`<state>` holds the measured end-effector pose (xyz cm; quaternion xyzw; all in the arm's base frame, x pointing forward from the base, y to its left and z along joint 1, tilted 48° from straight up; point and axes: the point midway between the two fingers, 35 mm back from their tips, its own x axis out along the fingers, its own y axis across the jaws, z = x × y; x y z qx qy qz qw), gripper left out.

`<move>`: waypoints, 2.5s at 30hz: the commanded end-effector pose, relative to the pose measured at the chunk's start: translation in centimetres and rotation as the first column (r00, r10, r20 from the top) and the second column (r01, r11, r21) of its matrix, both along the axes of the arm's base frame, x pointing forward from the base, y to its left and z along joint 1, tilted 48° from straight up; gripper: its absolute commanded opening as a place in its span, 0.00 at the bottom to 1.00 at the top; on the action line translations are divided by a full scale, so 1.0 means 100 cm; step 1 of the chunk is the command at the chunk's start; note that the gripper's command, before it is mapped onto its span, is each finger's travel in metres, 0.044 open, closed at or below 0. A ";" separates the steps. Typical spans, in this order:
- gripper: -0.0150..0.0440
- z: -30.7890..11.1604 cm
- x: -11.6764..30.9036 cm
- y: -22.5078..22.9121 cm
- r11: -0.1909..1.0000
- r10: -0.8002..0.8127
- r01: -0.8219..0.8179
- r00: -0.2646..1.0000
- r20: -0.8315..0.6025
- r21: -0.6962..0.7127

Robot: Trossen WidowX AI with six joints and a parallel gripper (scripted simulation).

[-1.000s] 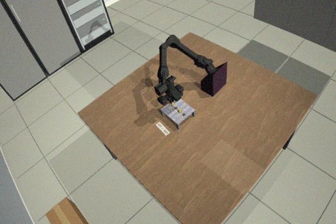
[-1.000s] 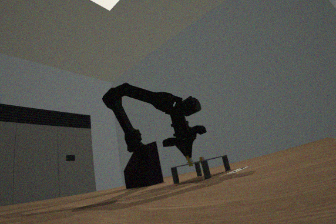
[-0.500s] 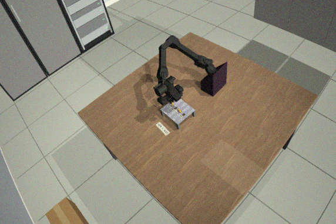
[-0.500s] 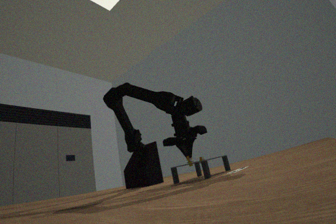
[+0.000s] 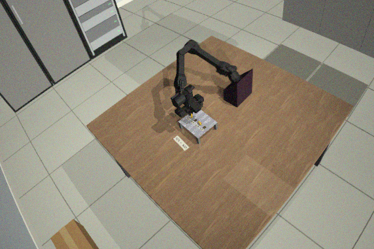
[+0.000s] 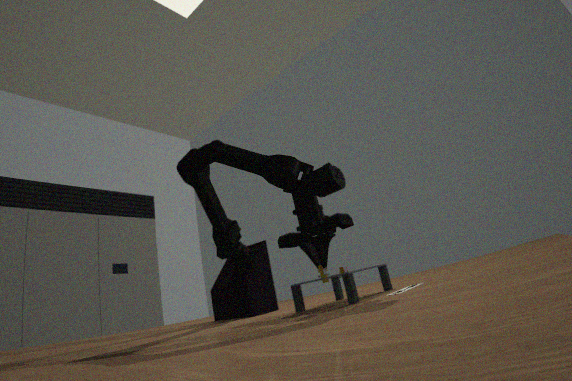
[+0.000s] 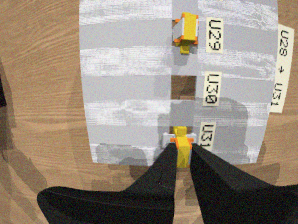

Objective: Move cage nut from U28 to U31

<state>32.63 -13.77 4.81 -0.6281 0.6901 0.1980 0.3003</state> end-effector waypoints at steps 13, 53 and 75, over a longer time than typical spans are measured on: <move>0.29 0.000 0.002 0.000 1.000 -0.014 0.014 1.000 -0.006 0.006; 0.29 0.000 0.004 0.000 1.000 0.008 -0.008 1.000 0.013 -0.002; 0.29 0.000 0.004 0.000 1.000 0.028 -0.028 0.999 0.030 -0.008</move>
